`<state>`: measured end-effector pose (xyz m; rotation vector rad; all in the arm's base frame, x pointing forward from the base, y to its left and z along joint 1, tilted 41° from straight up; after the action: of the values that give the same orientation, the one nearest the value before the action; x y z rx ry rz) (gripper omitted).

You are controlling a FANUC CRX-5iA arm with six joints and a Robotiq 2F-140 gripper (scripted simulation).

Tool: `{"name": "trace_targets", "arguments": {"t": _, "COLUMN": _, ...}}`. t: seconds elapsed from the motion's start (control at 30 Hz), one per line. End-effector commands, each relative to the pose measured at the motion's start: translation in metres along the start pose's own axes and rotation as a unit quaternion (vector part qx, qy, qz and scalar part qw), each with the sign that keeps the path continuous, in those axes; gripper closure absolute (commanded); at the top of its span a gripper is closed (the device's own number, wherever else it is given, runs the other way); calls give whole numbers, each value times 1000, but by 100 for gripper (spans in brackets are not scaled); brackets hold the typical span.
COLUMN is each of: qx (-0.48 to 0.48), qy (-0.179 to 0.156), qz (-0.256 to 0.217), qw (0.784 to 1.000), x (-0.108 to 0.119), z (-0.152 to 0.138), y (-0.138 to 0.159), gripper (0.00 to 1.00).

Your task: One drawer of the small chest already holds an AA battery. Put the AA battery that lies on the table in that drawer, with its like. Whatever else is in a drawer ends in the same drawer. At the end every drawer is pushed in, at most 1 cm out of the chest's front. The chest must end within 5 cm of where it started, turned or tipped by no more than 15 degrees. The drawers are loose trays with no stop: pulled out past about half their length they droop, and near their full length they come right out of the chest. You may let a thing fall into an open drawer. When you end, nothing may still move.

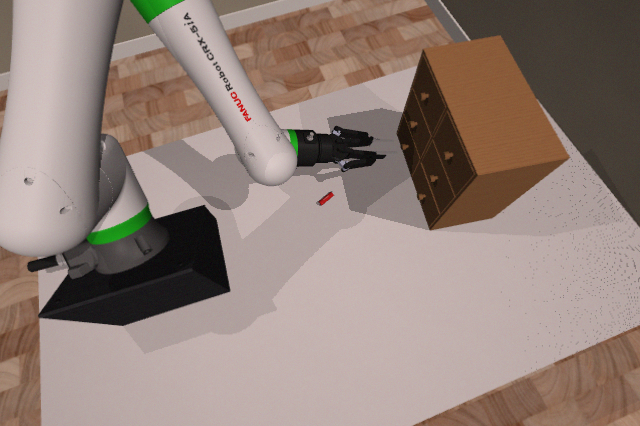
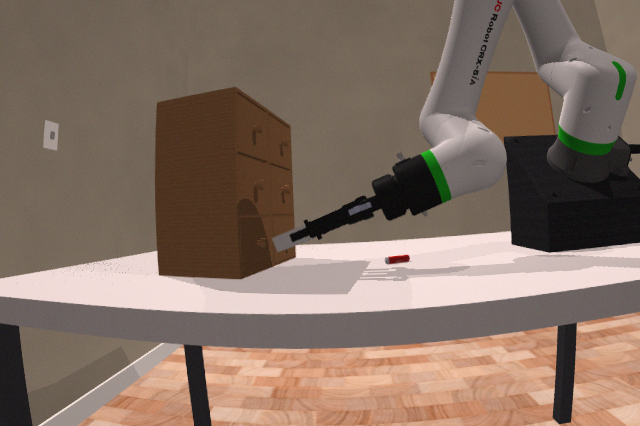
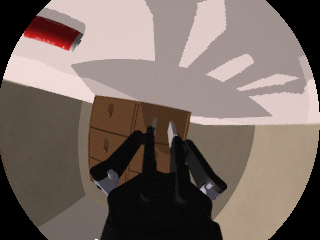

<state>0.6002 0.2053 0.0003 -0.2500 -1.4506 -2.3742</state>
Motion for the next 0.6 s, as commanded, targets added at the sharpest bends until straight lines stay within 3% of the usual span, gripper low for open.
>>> {"name": "trace_targets", "arguments": {"t": 0.0, "qx": 0, "qy": 0, "qz": 0, "qw": 1000, "x": 0, "z": 0, "y": 0, "gripper": 80}}
{"name": "trace_targets", "arguments": {"t": 0.57, "qx": 0, "qy": 0, "qz": 0, "qw": 1000, "x": -8, "z": -1, "y": 3, "gripper": 80}}
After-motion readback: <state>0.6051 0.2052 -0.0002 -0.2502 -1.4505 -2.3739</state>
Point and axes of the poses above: the point where the finger pads meet when closed, its own x axis back along the fingers, its own z axis across the jaws, y = z × x, the point moved 2 cm from there along x, back along the fingers, and after that the axes turned 14 degrees about x, right-handed, at the moved point
